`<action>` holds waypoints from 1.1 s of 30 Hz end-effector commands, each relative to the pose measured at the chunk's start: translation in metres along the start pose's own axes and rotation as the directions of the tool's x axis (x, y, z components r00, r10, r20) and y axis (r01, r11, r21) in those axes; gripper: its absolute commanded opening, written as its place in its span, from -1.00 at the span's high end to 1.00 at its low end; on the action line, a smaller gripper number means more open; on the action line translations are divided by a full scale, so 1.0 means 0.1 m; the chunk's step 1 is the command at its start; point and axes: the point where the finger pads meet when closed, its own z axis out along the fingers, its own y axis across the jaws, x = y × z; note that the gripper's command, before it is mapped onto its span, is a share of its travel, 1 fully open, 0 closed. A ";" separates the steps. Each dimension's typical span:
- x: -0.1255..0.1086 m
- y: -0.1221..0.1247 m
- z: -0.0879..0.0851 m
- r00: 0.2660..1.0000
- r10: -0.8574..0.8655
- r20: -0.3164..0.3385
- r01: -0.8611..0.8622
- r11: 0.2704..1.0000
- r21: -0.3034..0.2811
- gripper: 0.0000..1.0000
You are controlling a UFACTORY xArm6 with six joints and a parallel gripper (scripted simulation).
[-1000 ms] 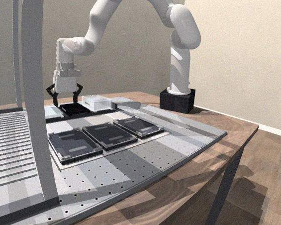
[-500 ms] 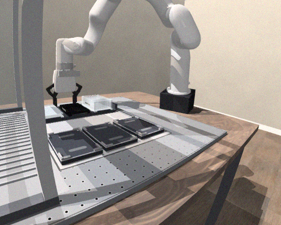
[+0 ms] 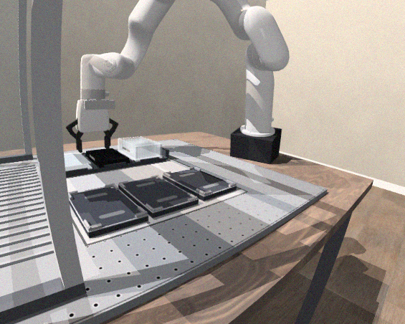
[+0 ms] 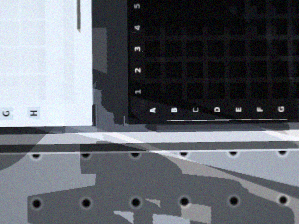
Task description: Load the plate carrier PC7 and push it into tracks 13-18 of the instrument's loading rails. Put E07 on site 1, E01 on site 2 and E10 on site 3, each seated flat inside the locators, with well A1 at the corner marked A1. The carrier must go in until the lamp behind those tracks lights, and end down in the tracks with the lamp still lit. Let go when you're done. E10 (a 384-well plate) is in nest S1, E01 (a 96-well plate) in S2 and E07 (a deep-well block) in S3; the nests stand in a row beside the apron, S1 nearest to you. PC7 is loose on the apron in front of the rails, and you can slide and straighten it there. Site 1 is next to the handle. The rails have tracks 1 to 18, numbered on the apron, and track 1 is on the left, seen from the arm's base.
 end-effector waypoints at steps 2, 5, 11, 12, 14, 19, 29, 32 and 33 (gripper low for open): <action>-0.01 0.02 -0.10 1.000 0.000 0.002 0.000 1.000 -0.004 -1.00; -0.01 0.02 -0.15 1.000 0.000 0.002 0.000 1.000 -0.004 -1.00; -0.01 0.02 -0.24 1.000 0.000 0.002 0.000 1.000 -0.004 -1.00; -0.01 0.02 -0.24 1.000 0.000 0.002 0.000 1.000 -0.004 -1.00; -0.01 0.02 -0.27 1.000 0.000 0.002 0.000 1.000 -0.004 -1.00; -0.01 0.02 -0.35 1.000 0.000 0.002 0.000 1.000 -0.004 -1.00; -0.01 0.01 -0.49 1.000 0.000 0.002 0.000 1.000 -0.004 -1.00; -0.01 0.01 -0.54 1.000 0.000 0.002 0.000 1.000 -0.004 -1.00; -0.01 0.01 -0.55 1.000 0.000 0.002 0.000 1.000 -0.004 -1.00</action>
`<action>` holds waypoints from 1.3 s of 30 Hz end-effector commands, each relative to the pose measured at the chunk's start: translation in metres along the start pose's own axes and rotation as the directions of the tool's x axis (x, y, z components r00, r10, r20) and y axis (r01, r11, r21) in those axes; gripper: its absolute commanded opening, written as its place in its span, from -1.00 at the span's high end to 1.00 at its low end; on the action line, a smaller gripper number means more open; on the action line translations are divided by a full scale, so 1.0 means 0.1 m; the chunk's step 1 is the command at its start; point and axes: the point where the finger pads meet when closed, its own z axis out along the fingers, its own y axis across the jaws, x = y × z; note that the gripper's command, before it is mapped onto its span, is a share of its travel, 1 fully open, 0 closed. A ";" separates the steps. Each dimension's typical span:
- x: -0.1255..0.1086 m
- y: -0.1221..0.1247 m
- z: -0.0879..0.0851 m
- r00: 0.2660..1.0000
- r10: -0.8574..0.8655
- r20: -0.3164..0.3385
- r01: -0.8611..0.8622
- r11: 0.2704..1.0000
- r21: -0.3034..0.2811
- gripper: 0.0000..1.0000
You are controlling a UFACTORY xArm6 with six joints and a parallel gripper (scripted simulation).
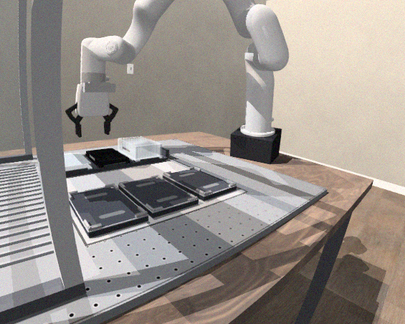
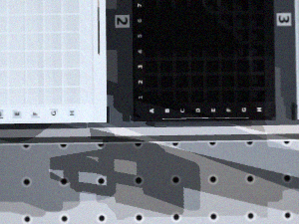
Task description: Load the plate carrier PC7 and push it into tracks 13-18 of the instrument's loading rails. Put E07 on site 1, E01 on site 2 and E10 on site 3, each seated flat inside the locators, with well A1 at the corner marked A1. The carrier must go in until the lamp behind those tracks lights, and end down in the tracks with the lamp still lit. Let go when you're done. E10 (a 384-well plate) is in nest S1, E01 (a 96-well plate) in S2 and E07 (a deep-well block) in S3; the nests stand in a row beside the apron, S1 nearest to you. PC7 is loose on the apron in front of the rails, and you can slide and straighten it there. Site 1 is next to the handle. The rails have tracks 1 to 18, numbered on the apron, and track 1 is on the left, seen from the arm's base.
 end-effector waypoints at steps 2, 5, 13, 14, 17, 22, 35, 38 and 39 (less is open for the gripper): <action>-0.01 0.01 -0.10 1.000 0.000 0.002 0.000 1.000 -0.004 -1.00; -0.01 0.01 -0.15 1.000 0.000 0.002 0.000 1.000 -0.004 -1.00; -0.01 0.01 -0.26 1.000 0.000 0.002 0.000 1.000 -0.004 -1.00; -0.01 0.01 -0.27 1.000 0.000 0.002 0.000 1.000 -0.004 -1.00; -0.01 0.01 -0.32 1.000 0.000 0.002 0.000 1.000 -0.004 -1.00; -0.01 0.01 -0.41 1.000 0.000 0.002 0.000 1.000 -0.004 -1.00; -0.01 0.01 -0.59 1.000 0.000 0.002 0.000 1.000 -0.004 -1.00; -0.01 0.01 -0.64 1.000 0.000 0.002 0.000 1.000 -0.004 -1.00; -0.01 0.01 -0.65 1.000 0.000 0.002 0.000 1.000 -0.004 -1.00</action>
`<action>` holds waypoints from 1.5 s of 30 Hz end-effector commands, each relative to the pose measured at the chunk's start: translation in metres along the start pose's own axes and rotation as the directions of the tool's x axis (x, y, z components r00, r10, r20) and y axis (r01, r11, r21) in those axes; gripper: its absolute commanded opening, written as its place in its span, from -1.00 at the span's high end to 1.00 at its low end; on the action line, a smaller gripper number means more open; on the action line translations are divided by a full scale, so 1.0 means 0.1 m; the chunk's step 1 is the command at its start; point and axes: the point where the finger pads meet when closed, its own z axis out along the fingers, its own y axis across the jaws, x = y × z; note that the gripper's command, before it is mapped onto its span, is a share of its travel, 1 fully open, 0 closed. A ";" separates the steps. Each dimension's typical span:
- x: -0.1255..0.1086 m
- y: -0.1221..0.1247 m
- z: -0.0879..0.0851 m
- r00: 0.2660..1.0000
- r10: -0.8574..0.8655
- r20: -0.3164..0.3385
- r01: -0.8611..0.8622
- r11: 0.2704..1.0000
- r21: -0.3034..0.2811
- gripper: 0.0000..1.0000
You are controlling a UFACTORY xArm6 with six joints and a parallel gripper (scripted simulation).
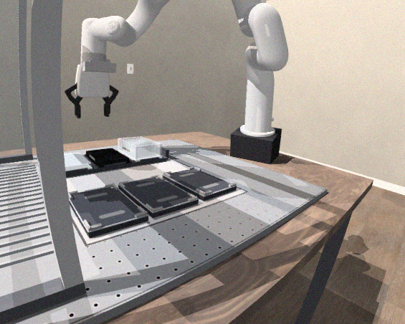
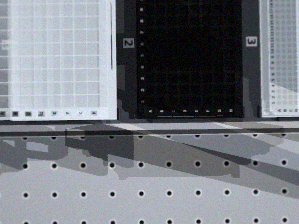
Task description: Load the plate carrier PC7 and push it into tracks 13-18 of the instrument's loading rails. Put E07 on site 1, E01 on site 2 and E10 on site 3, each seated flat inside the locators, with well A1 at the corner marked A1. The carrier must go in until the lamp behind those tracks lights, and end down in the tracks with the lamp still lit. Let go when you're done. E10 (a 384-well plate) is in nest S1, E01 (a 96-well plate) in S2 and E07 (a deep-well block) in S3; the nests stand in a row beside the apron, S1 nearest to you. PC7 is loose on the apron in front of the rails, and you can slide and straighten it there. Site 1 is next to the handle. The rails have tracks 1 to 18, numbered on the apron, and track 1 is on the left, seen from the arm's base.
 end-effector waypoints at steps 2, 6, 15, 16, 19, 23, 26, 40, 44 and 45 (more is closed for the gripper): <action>-0.01 0.01 -0.08 1.000 0.000 0.002 0.000 1.000 -0.003 -1.00; -0.01 0.01 -0.08 1.000 0.000 0.002 0.000 1.000 -0.003 -1.00; 0.10 -0.16 -0.07 0.991 0.133 0.002 -0.133 0.991 -0.004 -0.63; 0.13 -0.20 -0.07 0.986 0.166 0.001 -0.166 0.986 -0.004 -0.63; 0.21 -0.32 -0.07 0.965 0.263 0.001 -0.263 0.965 -0.004 -0.63; 0.32 -0.49 -0.07 0.921 0.389 0.001 -0.389 0.921 -0.004 -0.63; 0.35 -0.53 -0.07 0.908 0.420 0.000 -0.420 0.908 -0.004 -0.63; 0.73 -1.12 -0.07 0.622 0.783 -0.001 -0.783 0.622 -0.003 -0.63; 0.79 -1.20 -0.07 0.568 0.823 -0.001 -0.823 0.568 -0.003 -0.63; 0.81 -1.25 -0.07 0.541 0.841 -0.001 -0.841 0.541 -0.003 -0.63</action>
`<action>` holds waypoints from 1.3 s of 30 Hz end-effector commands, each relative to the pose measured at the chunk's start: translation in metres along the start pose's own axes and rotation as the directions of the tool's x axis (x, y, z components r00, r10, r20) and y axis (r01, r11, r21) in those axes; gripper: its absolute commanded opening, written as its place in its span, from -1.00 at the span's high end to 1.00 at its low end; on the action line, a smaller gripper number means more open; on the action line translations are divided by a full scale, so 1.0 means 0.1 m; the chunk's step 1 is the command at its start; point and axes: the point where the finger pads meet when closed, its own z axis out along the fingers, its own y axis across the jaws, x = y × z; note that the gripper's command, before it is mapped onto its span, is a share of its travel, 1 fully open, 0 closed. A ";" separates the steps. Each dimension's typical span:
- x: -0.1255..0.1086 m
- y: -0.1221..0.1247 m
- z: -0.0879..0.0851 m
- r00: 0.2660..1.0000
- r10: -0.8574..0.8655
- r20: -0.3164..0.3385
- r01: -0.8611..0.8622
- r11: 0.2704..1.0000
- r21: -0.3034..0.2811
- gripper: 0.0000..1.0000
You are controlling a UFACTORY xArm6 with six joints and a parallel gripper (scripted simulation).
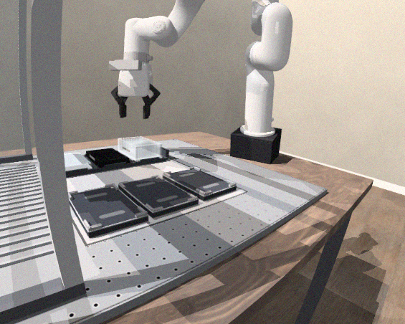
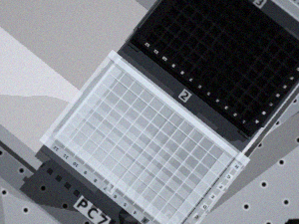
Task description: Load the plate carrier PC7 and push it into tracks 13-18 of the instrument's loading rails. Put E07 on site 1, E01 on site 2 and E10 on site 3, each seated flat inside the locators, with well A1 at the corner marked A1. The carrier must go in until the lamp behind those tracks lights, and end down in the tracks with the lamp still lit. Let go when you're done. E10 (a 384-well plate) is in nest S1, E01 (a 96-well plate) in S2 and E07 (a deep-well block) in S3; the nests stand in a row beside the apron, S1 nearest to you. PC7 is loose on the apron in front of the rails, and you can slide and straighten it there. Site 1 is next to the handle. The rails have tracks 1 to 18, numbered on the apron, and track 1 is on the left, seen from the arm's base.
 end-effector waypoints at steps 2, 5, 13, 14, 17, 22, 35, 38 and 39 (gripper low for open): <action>-0.07 -0.25 -0.02 0.983 0.183 0.010 -0.183 0.983 -0.020 -0.63; -0.12 -0.40 -0.02 0.960 0.281 0.008 -0.280 0.960 -0.020 -0.63; -0.22 -0.73 -0.02 0.869 0.495 0.003 -0.495 0.869 -0.022 -0.63; -0.22 -0.73 -0.02 0.869 0.495 0.003 -0.495 0.869 -0.022 -0.63; -0.27 -0.87 -0.02 0.815 0.579 0.001 -0.579 0.815 -0.022 -0.63; -0.28 -0.92 -0.02 0.772 0.635 -0.001 -0.635 0.772 -0.022 -0.63; -0.28 -0.92 -0.02 0.772 0.635 -0.001 -0.635 0.772 -0.022 -0.63; -0.28 -0.92 0.00 0.772 0.635 -0.001 -0.635 0.772 -0.022 -0.63; -0.28 -0.92 0.02 0.772 0.635 -0.001 -0.635 0.772 -0.022 -0.63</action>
